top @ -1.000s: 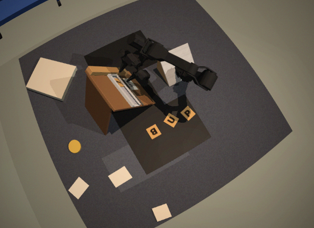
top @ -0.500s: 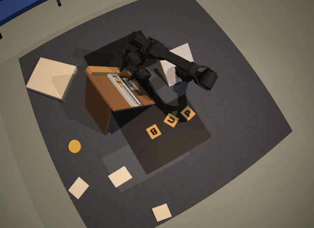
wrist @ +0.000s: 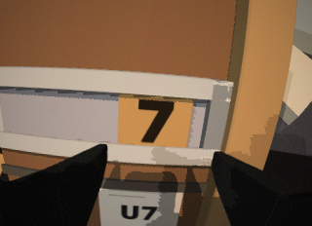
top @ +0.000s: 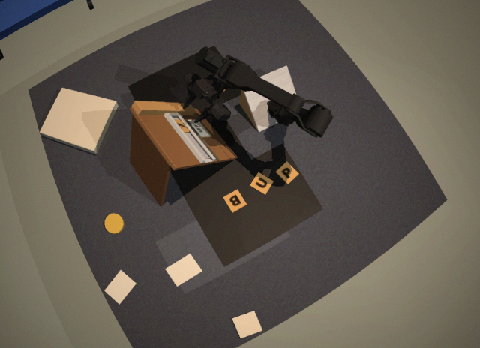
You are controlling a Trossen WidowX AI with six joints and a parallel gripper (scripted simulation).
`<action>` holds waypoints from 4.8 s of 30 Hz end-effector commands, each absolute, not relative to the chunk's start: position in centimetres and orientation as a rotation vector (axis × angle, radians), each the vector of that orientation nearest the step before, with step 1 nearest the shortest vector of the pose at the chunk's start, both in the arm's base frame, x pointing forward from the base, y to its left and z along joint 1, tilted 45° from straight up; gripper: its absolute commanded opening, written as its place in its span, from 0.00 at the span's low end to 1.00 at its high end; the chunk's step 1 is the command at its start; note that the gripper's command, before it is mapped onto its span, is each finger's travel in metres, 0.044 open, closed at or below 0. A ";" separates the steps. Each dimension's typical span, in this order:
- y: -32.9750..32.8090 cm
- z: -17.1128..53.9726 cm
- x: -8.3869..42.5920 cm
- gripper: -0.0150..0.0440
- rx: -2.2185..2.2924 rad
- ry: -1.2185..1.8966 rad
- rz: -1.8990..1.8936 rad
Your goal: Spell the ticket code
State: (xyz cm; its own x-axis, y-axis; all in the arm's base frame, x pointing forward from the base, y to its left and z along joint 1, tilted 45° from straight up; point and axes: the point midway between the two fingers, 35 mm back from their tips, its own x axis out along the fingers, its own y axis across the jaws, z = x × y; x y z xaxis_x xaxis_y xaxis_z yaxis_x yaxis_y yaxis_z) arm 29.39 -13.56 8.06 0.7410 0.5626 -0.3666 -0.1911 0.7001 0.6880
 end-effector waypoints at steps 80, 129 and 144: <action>-10.2 11.3 32.9 0.25 0.497 1.246 0.693; -9.6 10.6 34.1 0.25 0.496 1.245 0.693; -10.0 10.3 34.3 0.25 0.496 1.244 0.693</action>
State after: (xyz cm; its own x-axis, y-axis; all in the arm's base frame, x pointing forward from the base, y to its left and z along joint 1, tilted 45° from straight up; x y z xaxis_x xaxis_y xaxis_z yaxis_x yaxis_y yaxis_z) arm 34.16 -9.85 10.27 0.1617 0.7148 -0.6804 -0.1972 0.6990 0.6874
